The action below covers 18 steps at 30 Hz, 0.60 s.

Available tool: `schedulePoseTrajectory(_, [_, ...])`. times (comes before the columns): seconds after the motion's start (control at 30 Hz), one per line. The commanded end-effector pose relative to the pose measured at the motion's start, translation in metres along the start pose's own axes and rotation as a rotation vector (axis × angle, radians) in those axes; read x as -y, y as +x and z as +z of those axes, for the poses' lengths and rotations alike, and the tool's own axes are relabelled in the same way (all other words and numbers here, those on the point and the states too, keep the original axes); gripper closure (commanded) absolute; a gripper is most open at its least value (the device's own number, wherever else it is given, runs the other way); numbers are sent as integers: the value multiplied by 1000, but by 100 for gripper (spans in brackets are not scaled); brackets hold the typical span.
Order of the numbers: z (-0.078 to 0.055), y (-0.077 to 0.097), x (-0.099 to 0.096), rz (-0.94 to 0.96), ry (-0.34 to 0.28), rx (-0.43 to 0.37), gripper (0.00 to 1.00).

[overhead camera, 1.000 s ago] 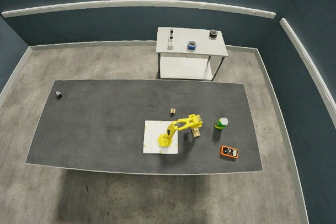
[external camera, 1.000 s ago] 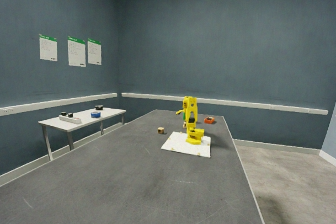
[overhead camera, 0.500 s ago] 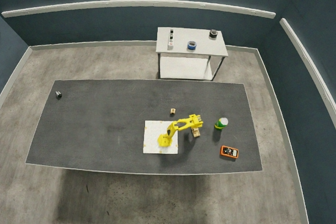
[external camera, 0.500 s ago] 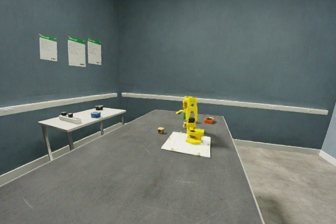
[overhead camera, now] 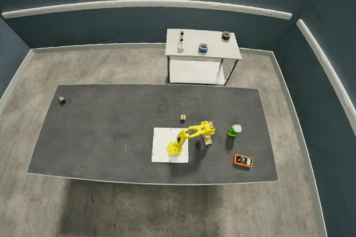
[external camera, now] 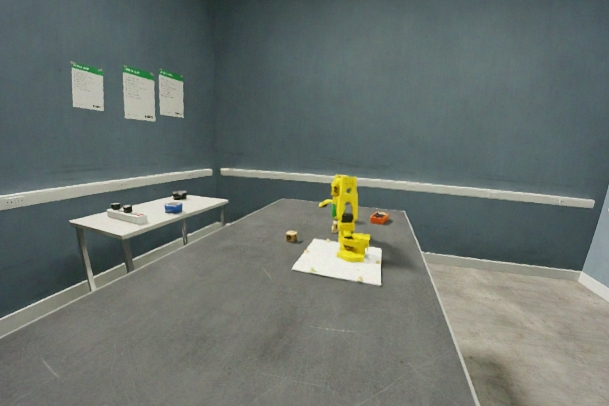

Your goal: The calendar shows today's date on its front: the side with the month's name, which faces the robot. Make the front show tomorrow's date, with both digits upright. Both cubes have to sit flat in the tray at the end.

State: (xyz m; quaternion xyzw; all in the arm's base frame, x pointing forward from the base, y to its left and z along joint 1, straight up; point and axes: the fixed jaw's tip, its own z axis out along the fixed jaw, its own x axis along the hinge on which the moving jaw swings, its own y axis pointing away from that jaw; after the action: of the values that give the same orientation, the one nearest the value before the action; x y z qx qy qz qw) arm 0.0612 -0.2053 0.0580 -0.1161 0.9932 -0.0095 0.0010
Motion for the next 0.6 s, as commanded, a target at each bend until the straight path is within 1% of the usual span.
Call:
schedulePoseTrajectory(0.0, [7, 1, -2, 16, -20, 0, 65])
schedulePoseTrajectory(0.1, [9, 1, -2, 16, -20, 0, 65])
schedulePoseTrajectory(0.5, [29, 1, -2, 16, -20, 0, 65])
schedulePoseTrajectory(0.57, [30, 1, -2, 16, -20, 0, 65])
